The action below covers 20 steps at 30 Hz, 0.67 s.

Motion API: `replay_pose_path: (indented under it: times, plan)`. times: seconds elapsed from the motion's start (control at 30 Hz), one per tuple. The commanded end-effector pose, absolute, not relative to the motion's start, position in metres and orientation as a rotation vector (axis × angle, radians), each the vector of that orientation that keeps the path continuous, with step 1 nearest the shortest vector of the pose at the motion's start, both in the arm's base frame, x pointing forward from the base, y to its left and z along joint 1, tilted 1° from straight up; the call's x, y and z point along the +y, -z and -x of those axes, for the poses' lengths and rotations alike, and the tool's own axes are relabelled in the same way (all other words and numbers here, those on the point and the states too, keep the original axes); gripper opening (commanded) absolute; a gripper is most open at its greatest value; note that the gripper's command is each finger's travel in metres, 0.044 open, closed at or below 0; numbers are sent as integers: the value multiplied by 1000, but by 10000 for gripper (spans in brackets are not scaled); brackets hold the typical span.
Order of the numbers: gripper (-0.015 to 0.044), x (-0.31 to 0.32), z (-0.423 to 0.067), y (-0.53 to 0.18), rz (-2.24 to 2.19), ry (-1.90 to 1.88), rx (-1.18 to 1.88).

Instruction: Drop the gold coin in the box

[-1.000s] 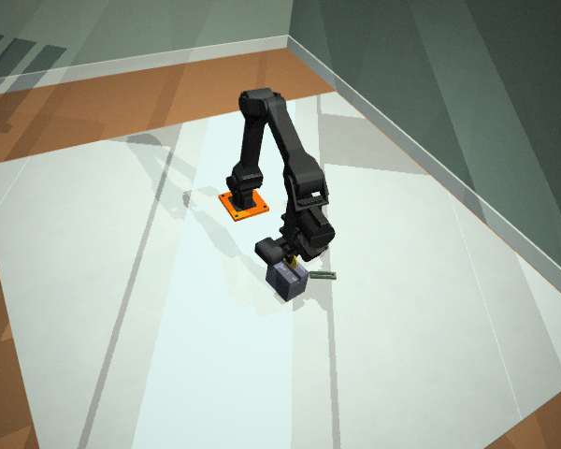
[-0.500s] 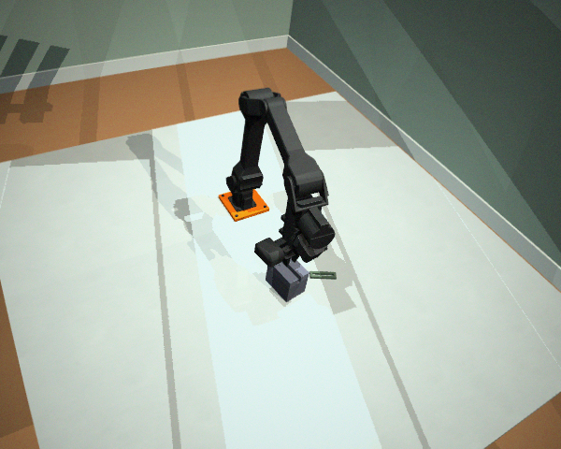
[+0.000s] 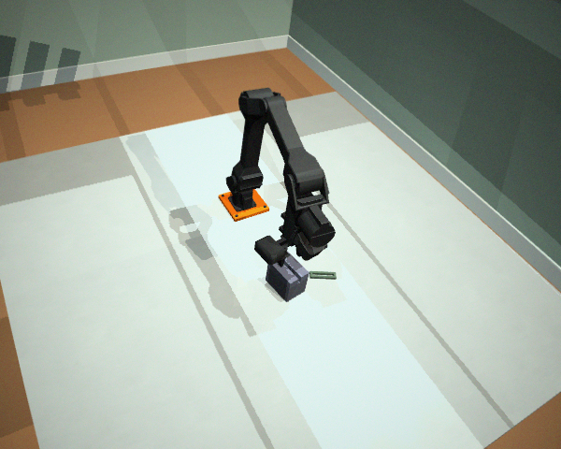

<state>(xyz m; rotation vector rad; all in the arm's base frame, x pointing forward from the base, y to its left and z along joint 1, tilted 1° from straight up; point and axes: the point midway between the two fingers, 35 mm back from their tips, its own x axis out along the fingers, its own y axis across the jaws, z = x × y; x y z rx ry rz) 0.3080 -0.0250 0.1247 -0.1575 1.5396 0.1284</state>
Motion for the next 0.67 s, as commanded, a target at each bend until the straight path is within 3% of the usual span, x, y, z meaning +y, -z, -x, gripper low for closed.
replay_pose_path:
  times: [0.0,0.13,0.63]
  plan:
    - [344,-25,-310,-136,159,-126,1529]
    - [440,-25,-308,-153,158,-126,1531]
    - [440,-24,-303,-180,158,-128,1535]
